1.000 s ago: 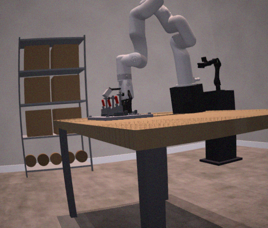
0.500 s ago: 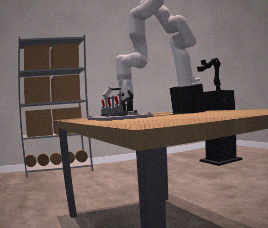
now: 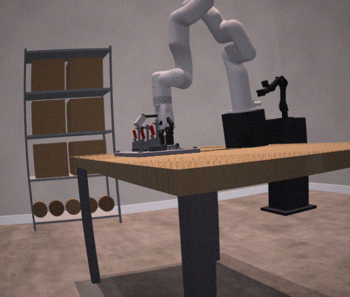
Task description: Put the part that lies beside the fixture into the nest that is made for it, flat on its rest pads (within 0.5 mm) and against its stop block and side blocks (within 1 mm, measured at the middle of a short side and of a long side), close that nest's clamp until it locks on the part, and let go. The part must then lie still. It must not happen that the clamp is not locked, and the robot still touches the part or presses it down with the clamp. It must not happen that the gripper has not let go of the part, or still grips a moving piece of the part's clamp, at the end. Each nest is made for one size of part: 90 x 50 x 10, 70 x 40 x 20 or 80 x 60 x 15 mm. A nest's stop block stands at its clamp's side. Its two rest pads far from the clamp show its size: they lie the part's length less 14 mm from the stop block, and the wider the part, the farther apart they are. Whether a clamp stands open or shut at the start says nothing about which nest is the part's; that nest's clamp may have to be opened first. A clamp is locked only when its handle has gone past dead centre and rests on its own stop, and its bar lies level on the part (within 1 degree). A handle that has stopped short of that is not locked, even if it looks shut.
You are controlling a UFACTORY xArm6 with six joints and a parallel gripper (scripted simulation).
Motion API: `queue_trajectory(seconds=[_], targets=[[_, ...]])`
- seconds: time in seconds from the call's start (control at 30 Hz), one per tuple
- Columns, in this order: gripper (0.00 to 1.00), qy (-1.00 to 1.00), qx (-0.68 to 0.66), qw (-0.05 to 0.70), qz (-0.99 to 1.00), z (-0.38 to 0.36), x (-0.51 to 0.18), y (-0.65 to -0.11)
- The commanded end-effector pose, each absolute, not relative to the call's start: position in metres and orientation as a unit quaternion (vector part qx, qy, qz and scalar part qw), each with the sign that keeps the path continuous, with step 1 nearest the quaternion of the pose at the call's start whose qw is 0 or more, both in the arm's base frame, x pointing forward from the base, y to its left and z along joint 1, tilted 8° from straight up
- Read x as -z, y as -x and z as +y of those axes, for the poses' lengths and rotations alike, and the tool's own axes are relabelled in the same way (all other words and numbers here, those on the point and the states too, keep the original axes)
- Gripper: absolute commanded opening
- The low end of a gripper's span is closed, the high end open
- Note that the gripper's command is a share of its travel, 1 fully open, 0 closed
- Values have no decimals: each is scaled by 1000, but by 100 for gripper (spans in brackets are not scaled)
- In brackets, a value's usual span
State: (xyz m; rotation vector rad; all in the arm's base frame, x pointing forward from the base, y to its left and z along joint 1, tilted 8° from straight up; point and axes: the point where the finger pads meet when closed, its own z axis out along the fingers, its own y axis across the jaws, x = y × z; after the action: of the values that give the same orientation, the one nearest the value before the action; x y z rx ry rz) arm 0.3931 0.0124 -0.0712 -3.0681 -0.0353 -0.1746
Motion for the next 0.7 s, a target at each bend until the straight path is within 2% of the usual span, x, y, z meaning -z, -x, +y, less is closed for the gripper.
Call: queue_trajectory(seconds=[0.0,0.67], targets=[[100,998,58,34,-11,12,70,-394],[100,998,58,34,-11,12,65,-394]])
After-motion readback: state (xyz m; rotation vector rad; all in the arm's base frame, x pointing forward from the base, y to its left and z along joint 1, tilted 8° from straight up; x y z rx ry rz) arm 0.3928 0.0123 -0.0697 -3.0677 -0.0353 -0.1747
